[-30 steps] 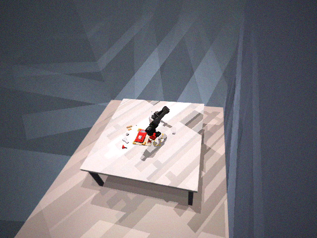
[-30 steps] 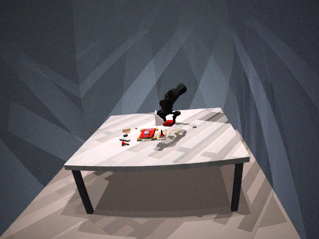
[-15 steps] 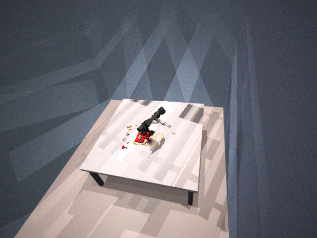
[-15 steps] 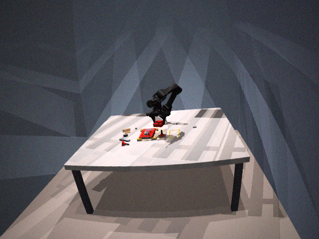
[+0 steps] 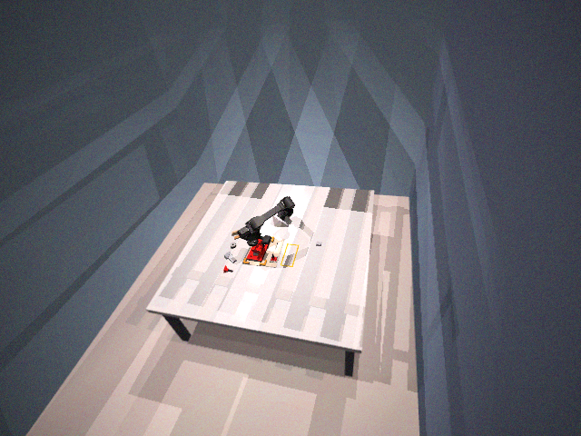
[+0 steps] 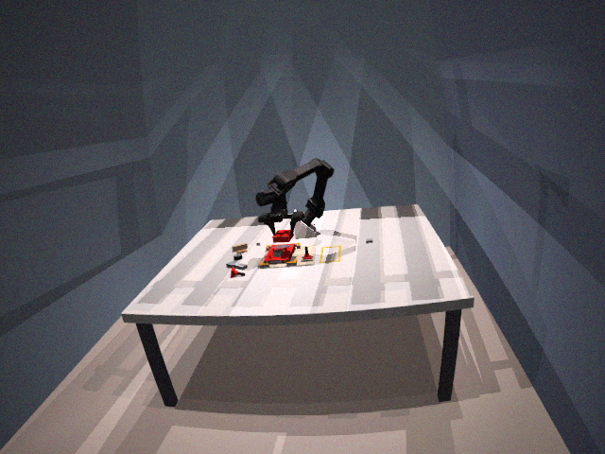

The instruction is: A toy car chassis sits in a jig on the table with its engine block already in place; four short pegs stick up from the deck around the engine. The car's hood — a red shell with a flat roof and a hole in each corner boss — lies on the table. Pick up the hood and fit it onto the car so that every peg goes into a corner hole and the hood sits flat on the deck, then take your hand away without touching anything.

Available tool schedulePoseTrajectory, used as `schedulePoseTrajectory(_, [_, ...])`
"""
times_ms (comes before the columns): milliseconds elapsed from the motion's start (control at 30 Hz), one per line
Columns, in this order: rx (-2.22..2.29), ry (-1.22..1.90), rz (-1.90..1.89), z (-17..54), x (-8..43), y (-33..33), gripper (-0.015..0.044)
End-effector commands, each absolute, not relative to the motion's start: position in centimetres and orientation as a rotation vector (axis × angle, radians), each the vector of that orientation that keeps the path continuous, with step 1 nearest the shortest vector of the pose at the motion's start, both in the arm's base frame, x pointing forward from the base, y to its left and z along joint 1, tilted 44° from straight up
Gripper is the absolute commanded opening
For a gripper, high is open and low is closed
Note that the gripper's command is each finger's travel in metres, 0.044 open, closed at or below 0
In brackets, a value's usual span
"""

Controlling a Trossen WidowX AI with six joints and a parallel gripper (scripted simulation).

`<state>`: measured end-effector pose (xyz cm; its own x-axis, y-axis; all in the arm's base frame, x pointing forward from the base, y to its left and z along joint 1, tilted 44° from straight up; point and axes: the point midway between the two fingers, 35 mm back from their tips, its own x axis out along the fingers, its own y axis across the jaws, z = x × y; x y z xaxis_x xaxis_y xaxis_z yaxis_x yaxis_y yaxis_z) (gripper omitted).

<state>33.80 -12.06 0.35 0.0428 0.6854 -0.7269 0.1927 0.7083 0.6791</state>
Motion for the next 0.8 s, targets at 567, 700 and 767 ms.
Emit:
schedulePoseTrajectory(567, [0.683, 1.485, 0.504, -4.2, 32.9, -12.2, 0.0])
schedulePoseTrajectory(700, [0.683, 1.485, 0.505, -5.5, 33.0, -11.0, 0.0])
schedulePoseTrajectory(767, [0.683, 1.485, 0.505, -5.6, 32.9, -10.9, 0.0])
